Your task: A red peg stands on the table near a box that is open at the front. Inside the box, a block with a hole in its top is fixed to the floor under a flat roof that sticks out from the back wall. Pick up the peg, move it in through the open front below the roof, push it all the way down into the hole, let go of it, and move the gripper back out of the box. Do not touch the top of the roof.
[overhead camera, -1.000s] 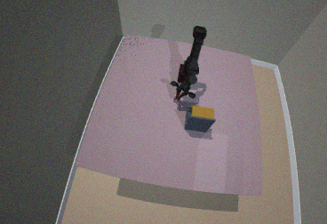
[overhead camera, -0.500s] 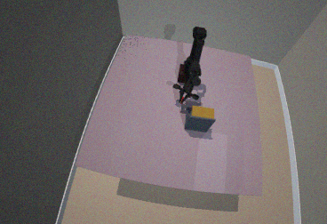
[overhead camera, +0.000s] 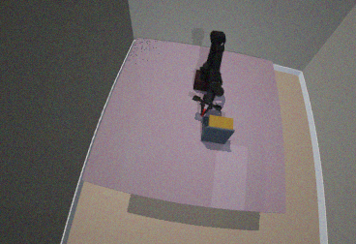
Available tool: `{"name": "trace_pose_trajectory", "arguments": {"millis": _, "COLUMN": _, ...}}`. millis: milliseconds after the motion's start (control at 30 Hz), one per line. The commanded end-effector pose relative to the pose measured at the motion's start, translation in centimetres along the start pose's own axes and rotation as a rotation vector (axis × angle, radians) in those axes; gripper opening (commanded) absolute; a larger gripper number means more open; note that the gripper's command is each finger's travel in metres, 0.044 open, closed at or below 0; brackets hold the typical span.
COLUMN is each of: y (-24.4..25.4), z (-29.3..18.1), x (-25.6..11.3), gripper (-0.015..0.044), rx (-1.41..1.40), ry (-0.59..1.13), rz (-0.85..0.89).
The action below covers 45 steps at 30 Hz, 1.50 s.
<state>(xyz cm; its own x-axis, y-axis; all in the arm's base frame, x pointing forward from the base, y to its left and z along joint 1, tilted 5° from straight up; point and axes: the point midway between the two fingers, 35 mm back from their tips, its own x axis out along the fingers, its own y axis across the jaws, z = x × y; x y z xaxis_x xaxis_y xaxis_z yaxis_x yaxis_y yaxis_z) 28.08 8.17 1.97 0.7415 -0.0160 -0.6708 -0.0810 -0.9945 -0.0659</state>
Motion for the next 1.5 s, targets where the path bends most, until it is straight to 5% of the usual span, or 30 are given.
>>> {"name": "trace_pose_trajectory", "arguments": {"millis": 0, "y": -1.2, "z": -0.1, "x": 0.2, "gripper": 0.0000, "rx": -0.014, "ry": 0.002, "rz": -0.021}}
{"name": "trace_pose_trajectory", "arguments": {"millis": 1467, "y": -10.1, "z": -1.9, "x": 2.7, "gripper": 0.0000, "rx": -0.130, "ry": 0.004, "rz": -0.170}}
